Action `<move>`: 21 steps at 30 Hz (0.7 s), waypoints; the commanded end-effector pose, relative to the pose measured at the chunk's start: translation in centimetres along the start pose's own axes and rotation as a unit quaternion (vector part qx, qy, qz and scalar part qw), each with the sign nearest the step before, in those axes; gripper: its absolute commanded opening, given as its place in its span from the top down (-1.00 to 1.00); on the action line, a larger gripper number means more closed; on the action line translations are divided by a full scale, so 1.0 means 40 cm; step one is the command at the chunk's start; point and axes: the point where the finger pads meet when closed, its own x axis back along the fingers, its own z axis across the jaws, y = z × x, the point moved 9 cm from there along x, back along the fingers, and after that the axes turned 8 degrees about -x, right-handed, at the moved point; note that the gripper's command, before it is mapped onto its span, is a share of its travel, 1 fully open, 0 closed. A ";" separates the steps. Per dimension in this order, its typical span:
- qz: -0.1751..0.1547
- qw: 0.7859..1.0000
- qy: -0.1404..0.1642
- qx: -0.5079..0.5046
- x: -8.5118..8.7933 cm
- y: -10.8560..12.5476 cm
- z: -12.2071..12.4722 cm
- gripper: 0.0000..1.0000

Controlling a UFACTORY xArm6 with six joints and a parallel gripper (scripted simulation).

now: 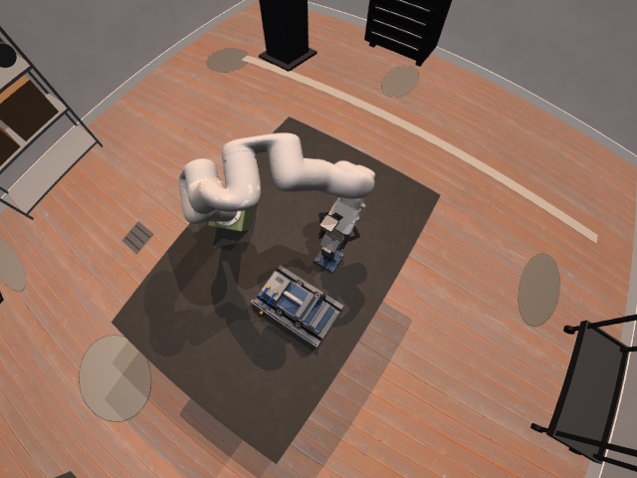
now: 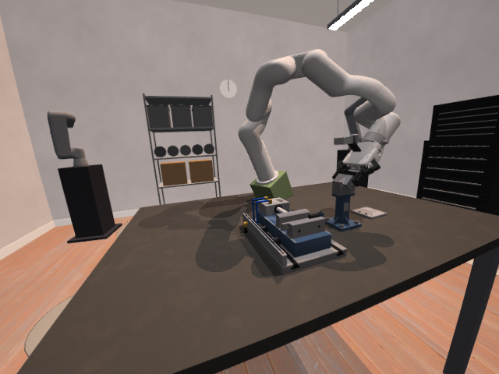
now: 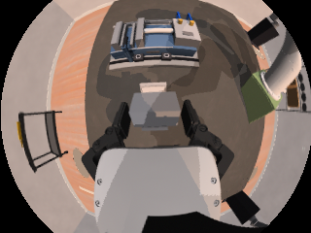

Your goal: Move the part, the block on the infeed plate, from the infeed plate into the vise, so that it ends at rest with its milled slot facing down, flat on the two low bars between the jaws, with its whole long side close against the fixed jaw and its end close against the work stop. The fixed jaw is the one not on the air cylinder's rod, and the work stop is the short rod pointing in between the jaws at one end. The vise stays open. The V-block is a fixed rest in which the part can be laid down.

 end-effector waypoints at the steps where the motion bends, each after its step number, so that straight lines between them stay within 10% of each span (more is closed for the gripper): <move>1: -0.006 1.000 0.000 -0.001 0.003 -0.004 -0.003 -0.78; 21: -0.046 0.999 0.006 -0.001 0.002 -0.024 -0.005 -0.78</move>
